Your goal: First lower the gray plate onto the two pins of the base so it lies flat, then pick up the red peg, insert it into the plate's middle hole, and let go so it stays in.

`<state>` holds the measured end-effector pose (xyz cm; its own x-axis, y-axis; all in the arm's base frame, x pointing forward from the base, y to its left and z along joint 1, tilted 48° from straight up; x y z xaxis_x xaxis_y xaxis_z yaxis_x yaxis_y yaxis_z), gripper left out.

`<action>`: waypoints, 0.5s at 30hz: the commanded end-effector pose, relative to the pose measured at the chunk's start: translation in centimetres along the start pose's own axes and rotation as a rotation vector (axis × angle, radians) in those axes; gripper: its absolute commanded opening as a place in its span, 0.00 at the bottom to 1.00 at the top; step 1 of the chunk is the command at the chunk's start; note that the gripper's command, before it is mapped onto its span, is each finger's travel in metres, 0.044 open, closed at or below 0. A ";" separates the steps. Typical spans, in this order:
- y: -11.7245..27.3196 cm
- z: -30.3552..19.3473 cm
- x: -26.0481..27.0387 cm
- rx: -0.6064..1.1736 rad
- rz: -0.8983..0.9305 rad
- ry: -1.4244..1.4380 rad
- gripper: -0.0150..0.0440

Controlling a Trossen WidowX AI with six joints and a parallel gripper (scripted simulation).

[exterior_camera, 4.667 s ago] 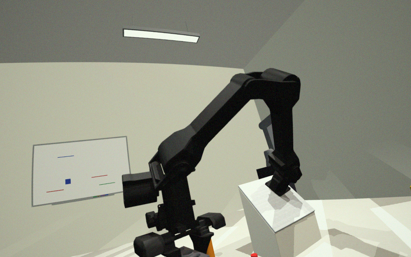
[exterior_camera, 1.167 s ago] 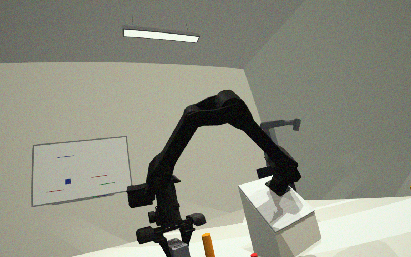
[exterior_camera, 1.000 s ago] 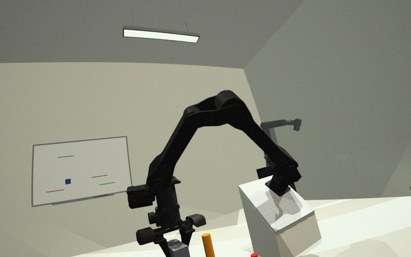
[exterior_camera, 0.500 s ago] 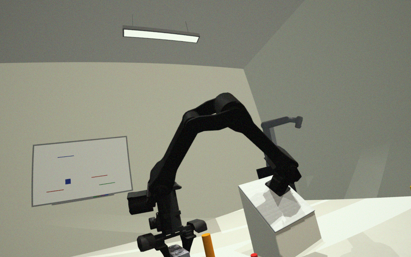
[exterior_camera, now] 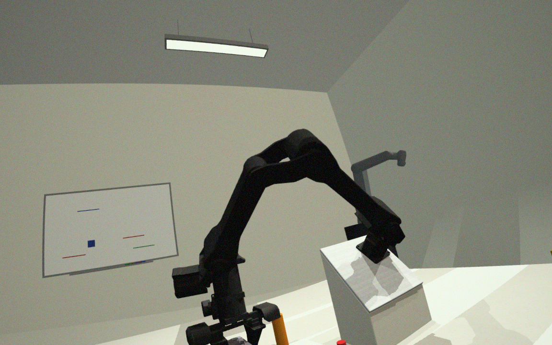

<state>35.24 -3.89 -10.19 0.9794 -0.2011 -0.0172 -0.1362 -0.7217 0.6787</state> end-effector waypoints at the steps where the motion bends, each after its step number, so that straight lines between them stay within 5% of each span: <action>1: 0.1 0.0 0.0 0.000 0.001 0.001 0.25; 5: 0.1 0.0 0.0 0.000 0.001 0.001 0.25; 15: 0.1 0.0 0.0 0.000 0.001 0.001 0.70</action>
<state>35.26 -3.93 -10.17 0.9792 -0.2022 -0.0164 -0.1376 -0.7213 0.6788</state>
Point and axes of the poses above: the point midway between the two fingers, 35 mm back from their tips, its own y axis back along the fingers, its own x axis across the jaws, z = x × y, the point moved 3 cm from there along y, back along the fingers, and after that the axes turned 8 degrees about -y, right-handed, at the moved point
